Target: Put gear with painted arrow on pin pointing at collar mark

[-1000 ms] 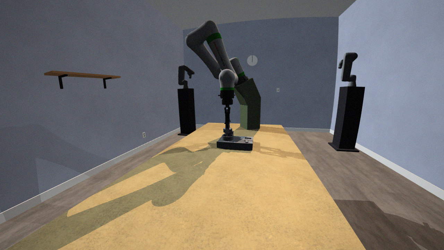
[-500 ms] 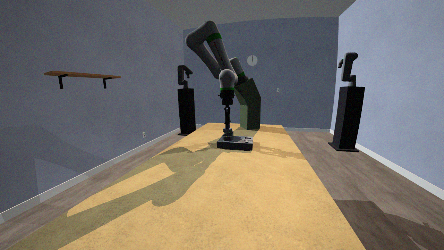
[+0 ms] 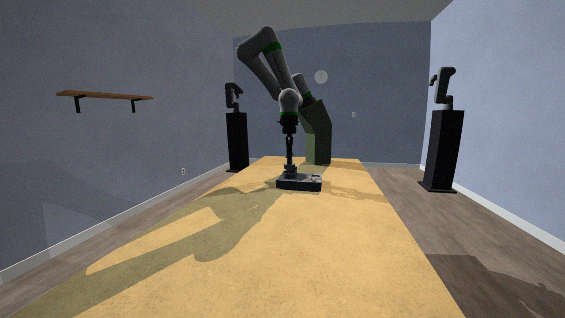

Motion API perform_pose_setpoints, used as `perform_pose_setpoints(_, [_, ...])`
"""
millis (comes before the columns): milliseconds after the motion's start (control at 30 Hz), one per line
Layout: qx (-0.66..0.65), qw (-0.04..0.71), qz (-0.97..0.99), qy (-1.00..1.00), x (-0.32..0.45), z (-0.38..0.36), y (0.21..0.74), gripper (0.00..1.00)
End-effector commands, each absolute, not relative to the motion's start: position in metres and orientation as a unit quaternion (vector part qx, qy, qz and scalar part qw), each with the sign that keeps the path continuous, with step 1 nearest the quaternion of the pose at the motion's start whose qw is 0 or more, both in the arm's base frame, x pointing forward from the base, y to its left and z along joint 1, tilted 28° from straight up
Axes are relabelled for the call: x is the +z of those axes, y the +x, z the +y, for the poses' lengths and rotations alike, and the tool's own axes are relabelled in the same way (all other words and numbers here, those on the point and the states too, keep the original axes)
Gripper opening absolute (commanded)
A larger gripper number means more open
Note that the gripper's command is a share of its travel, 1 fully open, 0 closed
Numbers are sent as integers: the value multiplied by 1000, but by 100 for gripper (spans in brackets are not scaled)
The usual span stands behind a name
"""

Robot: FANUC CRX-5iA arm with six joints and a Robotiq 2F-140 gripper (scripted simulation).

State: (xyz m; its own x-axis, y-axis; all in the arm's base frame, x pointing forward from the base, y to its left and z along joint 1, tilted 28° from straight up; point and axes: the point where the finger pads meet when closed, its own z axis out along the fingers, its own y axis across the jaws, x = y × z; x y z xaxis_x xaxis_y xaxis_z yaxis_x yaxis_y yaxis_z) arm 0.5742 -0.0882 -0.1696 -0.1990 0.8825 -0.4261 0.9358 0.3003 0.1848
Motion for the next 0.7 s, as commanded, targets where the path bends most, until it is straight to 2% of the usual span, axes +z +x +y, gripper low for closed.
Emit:
perform_pose_setpoints(0, [-57,232,772,589,-170,-88,574,0])
perform_pose_setpoints(667, [-57,232,772,589,-173,-89,575,0])
